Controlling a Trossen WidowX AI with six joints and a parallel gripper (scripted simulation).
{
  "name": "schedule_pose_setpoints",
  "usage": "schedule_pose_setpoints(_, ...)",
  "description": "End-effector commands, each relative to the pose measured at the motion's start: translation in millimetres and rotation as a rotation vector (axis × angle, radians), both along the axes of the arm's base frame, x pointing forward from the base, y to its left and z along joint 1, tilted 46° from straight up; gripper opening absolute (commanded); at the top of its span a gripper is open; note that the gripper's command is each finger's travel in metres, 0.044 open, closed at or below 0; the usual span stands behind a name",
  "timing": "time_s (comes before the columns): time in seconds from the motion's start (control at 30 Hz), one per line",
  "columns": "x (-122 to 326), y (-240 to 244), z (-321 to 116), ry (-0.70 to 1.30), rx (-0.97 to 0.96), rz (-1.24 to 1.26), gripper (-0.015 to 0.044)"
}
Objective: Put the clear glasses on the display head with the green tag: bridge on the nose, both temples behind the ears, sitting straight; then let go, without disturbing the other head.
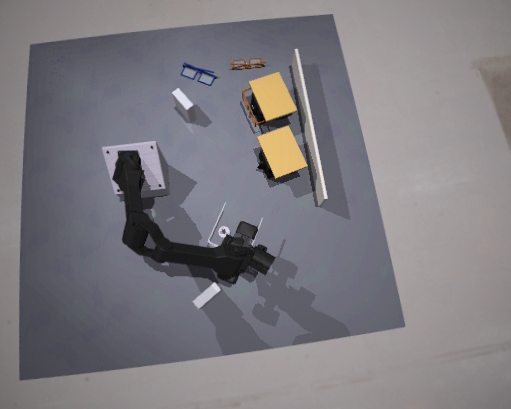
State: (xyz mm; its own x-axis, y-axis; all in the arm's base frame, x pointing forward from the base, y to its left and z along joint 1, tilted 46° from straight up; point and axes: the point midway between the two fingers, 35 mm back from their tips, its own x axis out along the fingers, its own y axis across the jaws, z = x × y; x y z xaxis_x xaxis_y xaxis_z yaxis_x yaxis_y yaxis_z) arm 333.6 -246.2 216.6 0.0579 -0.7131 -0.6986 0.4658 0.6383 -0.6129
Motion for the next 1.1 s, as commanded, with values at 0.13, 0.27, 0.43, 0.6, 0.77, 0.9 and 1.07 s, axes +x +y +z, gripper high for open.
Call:
schedule_pose_setpoints(0.13, -4, 19, 27, -0.030, -0.016, 0.003, 0.0000)
schedule_pose_setpoints(0.27, 0, 24, 22, -0.040, -0.013, -0.001, 0.0000)
schedule_pose_setpoints(0.43, 15, 50, 4, -0.086, 0.004, -0.018, 0.0000)
schedule_pose_setpoints(0.6, 28, 80, -17, -0.135, 0.021, -0.038, 0.0000)
schedule_pose_setpoints(0.77, 37, 111, -38, -0.183, 0.036, -0.058, 0.0000)
schedule_pose_setpoints(0.9, 41, 136, -54, -0.221, 0.047, -0.073, 0.0000)
schedule_pose_setpoints(1.07, 44, 167, -73, -0.269, 0.059, -0.092, 0.0000)
